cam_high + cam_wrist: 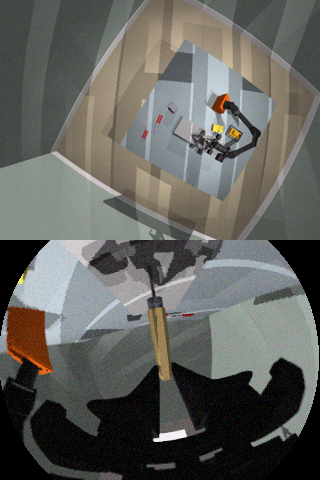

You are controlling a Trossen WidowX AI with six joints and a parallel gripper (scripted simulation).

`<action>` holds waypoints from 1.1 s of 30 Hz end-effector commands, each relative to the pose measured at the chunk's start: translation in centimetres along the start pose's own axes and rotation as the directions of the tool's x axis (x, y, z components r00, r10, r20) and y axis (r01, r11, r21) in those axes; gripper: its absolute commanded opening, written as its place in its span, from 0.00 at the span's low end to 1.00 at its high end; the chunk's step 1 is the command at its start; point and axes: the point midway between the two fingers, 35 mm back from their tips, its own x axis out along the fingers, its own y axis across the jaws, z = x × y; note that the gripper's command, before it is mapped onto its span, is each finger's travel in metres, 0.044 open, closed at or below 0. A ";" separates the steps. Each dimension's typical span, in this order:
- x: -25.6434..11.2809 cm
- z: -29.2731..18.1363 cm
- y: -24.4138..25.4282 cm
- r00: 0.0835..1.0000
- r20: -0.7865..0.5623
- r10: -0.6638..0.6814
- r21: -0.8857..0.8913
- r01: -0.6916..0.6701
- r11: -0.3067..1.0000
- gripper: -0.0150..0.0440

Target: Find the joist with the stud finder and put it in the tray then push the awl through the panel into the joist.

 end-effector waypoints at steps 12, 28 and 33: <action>0.4 1.7 -0.1 1.000 -0.008 -0.001 0.008 0.001 1.000 0.25; 0.8 3.5 -0.1 1.000 -0.008 -0.001 0.008 0.001 1.000 0.25; 1.0 4.2 -0.1 1.000 -0.007 -0.001 0.008 0.001 1.000 0.25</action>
